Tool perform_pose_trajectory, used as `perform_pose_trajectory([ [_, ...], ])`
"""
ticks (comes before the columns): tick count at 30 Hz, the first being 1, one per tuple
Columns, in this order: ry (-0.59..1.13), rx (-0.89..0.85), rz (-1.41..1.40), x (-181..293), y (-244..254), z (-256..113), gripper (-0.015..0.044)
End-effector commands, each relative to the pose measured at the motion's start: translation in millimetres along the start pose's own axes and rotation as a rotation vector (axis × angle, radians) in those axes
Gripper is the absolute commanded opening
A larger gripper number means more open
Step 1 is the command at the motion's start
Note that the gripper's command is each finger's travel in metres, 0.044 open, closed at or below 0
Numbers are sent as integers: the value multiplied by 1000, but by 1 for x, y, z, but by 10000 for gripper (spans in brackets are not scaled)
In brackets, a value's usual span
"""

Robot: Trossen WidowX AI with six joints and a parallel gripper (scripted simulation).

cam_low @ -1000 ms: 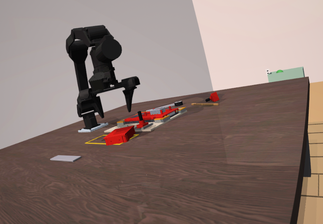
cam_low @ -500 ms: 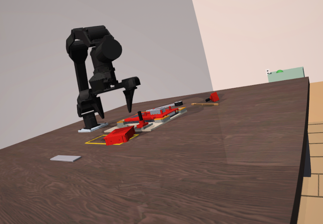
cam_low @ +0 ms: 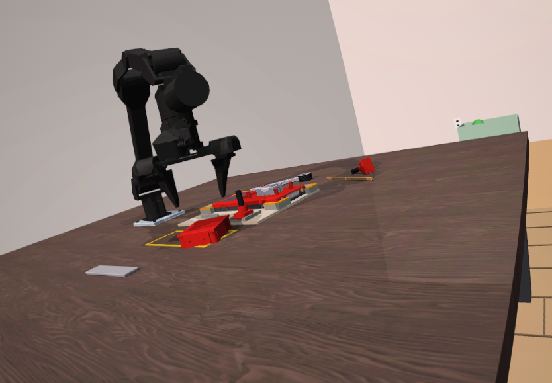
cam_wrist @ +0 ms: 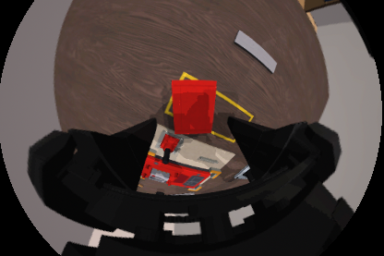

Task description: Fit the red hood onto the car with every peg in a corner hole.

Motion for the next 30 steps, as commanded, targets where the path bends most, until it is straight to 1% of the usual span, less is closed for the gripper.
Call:
perform_pose_trajectory([
  [1, 8, 9, 0, 1, -1, 6, 440],
  [30, 8, 10, 0, 1, -3, 23, 440],
])
Point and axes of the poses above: the point midway between the two fingers, 35 mm back from their tips, its own z axis out along the fingers, its own y axis across the jaws, x = y × z, the point moved 7 cm from there along -z, back along the fingers, and after that the axes turned 15 degrees about -z, right-handed, at the moved point
